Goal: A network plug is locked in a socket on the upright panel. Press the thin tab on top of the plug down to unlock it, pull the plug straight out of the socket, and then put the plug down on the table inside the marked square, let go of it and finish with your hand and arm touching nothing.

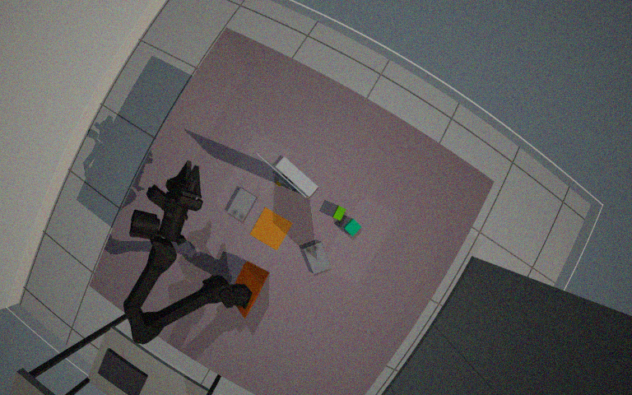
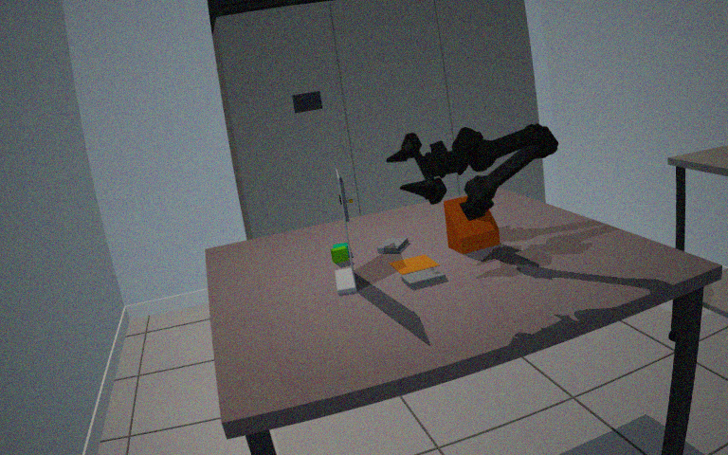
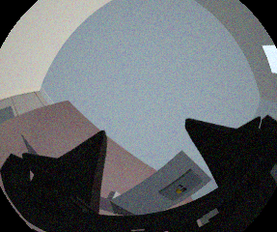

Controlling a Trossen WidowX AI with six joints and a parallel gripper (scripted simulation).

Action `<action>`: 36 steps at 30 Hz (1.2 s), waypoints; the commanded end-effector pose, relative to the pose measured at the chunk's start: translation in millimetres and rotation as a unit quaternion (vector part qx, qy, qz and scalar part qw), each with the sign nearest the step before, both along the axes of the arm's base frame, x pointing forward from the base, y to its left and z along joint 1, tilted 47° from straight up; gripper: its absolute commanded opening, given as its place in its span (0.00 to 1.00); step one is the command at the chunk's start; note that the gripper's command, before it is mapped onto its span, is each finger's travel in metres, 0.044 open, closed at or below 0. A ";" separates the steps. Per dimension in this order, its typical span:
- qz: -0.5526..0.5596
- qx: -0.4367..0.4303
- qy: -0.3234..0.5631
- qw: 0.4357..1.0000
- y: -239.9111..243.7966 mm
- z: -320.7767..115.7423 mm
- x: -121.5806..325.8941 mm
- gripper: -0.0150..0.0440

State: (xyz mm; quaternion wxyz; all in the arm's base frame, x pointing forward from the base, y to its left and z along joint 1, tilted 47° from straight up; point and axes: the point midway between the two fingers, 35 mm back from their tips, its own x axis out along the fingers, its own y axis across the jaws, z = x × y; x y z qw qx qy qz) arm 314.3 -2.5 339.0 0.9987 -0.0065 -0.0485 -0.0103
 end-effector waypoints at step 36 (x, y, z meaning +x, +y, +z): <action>-0.140 -0.331 0.292 0.886 -44.1 -184.0 -46.5 0.52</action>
